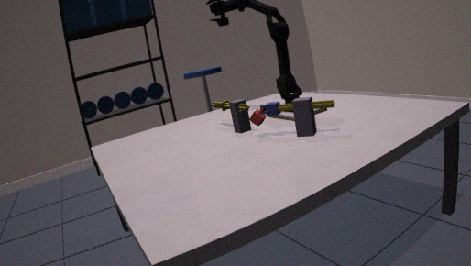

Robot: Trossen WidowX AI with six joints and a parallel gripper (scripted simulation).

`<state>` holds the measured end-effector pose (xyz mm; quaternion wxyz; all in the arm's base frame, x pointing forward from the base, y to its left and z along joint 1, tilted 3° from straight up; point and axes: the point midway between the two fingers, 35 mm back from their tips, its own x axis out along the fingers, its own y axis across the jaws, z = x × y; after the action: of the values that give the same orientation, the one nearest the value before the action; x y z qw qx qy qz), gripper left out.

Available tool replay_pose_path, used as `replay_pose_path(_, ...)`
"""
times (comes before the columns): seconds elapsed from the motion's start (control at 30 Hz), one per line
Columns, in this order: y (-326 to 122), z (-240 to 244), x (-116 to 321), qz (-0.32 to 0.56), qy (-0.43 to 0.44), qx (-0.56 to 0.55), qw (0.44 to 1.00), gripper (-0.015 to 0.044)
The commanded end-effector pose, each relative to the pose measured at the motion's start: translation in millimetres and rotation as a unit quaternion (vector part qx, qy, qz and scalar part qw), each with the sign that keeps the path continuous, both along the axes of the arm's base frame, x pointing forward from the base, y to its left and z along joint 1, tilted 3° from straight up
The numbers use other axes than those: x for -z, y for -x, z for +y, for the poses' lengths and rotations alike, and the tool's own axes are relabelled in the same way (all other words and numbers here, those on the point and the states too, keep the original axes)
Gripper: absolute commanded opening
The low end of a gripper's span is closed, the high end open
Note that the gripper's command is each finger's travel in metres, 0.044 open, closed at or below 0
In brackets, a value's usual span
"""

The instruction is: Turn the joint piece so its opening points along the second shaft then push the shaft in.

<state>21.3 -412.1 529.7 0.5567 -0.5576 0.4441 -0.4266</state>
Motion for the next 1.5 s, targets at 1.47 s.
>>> replay_pose_path(1.47,-335.4,241.0,235.8,-0.163,-0.604,-0.139,0.768,0.044)
